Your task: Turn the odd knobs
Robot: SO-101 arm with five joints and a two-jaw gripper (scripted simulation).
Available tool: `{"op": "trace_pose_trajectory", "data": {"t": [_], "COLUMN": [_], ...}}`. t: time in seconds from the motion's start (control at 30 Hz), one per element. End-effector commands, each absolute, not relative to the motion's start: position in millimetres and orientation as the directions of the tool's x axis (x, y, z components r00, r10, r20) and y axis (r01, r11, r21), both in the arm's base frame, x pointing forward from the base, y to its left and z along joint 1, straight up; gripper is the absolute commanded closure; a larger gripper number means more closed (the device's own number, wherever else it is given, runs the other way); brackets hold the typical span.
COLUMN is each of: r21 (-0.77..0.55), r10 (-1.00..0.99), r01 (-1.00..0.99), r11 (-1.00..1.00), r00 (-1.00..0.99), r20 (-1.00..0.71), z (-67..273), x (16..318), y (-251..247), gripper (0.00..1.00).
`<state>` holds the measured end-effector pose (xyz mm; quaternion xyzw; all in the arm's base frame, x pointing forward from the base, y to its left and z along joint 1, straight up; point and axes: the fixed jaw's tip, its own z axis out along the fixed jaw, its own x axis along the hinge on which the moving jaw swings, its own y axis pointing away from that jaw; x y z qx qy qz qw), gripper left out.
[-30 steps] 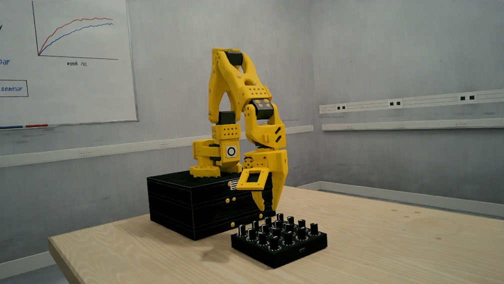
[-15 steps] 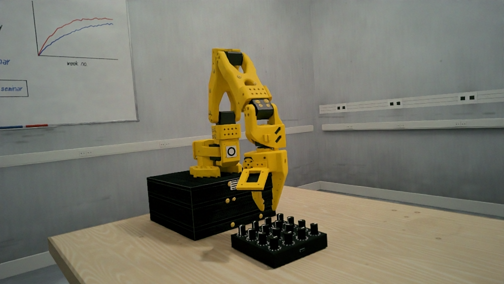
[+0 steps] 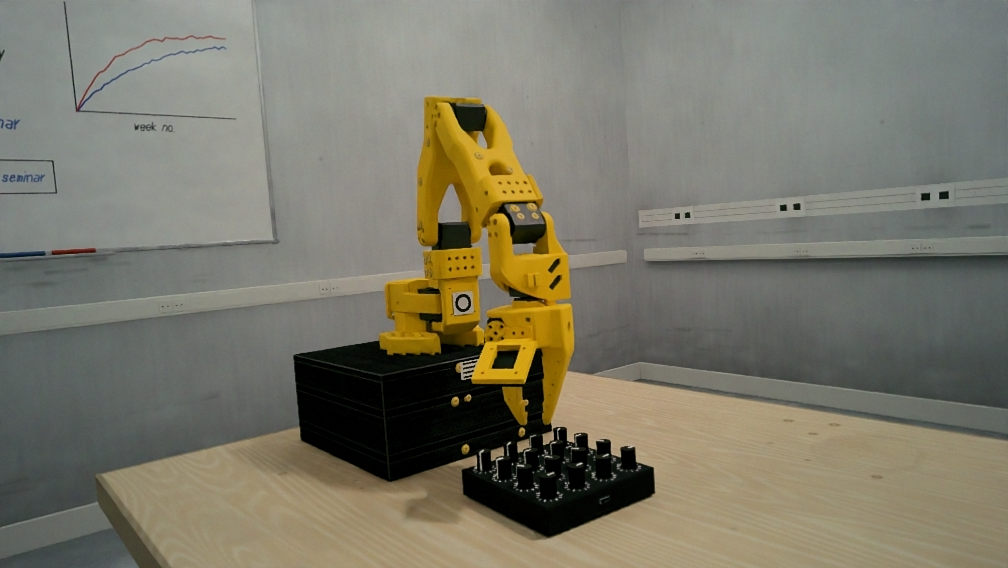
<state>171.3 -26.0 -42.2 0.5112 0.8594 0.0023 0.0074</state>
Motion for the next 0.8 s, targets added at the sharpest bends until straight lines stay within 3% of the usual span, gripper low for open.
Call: {"op": "trace_pose_trajectory", "data": {"t": [0.0, 0.77], "r21": [-0.001, -0.001], "r10": [0.88, 0.88], "r01": [0.88, 0.88], "r11": [0.476, 0.476], "r00": [-0.476, -0.476], "r20": [0.001, 0.001], "z": [-46, -67], "x": [167, 168], "y": [-24, -24], "gripper": [0.9, 0.9]}}
